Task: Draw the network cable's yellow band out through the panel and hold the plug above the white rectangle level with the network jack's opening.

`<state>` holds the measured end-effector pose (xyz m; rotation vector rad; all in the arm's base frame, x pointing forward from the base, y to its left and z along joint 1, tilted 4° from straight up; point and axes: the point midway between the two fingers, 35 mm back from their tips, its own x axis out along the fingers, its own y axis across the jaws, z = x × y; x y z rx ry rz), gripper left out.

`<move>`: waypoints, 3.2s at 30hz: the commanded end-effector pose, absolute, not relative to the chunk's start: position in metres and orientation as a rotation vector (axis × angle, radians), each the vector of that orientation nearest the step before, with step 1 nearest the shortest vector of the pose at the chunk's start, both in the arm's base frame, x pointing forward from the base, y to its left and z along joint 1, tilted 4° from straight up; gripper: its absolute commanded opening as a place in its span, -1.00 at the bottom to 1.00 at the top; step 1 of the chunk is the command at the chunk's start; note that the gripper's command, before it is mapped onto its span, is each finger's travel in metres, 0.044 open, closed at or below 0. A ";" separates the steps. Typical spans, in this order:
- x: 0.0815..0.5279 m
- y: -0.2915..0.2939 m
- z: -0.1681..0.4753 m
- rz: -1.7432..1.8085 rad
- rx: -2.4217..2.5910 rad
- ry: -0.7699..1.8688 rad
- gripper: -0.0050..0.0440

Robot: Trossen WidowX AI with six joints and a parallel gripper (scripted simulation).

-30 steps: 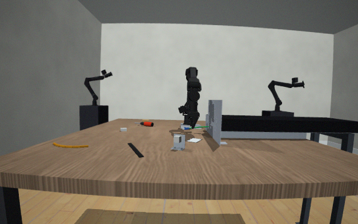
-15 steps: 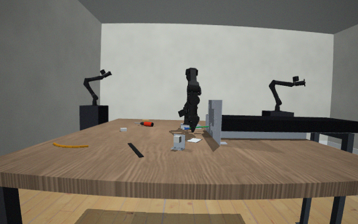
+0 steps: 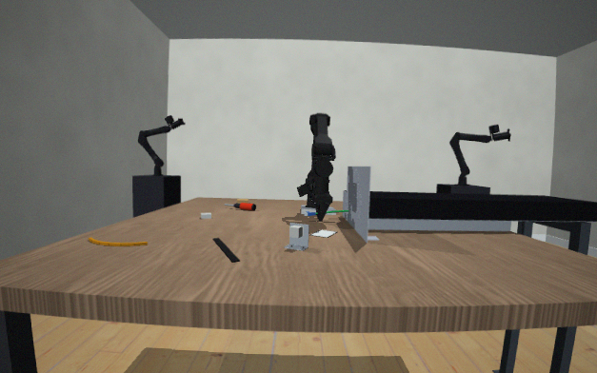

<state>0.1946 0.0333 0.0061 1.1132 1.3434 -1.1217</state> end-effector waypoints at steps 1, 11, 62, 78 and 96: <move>0.198 0.034 0.008 -1.113 1.119 1.333 0.02; 0.198 0.034 0.008 -1.113 1.119 1.333 -0.58; 0.203 -0.014 0.024 -1.114 1.114 1.324 -1.00; 0.205 -0.049 0.022 -1.118 1.111 1.324 -1.00; 0.209 -0.088 0.021 -1.120 1.109 1.322 -1.00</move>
